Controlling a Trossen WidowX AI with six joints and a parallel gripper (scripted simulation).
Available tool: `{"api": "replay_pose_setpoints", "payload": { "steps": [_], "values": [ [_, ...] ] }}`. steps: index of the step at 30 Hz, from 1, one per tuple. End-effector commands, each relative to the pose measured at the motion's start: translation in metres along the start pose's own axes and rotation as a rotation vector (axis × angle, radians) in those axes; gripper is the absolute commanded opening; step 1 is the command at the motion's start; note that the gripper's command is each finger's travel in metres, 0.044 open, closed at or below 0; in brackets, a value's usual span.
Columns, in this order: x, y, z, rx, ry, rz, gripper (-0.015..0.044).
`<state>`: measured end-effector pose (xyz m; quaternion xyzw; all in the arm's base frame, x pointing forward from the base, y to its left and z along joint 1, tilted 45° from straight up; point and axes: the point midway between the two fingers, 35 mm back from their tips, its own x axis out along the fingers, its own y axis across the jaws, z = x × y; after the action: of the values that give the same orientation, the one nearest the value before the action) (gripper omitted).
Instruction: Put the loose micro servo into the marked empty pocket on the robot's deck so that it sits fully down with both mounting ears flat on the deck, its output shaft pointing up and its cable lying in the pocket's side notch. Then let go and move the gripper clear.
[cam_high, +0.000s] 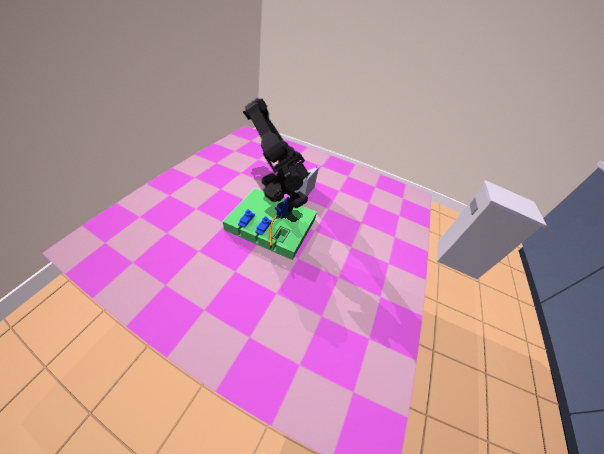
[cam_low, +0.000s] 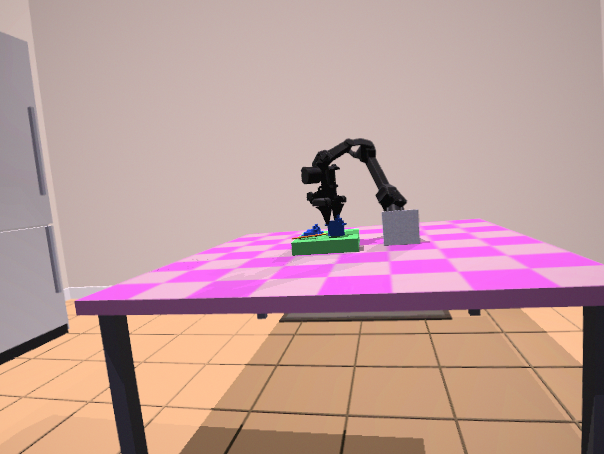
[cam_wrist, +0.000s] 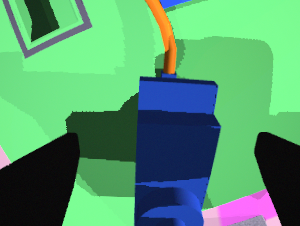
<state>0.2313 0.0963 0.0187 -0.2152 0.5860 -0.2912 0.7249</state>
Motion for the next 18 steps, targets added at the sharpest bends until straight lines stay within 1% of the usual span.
{"api": "replay_pose_setpoints", "payload": {
  "steps": [1,6,13,17,18],
  "values": [
    [0.002,-0.001,-0.001,-0.008,-0.003,-0.006,0.0282],
    [0.002,-0.001,-0.001,-0.008,-0.003,-0.006,0.0151],
    [0.002,-0.001,-0.001,-0.008,-0.003,-0.006,0.0105],
    [-0.006,-0.001,-0.001,-0.008,-0.002,-0.006,0.0],
    [-0.009,-0.001,-0.001,-0.008,-0.002,-0.006,0.0]
  ]
}}
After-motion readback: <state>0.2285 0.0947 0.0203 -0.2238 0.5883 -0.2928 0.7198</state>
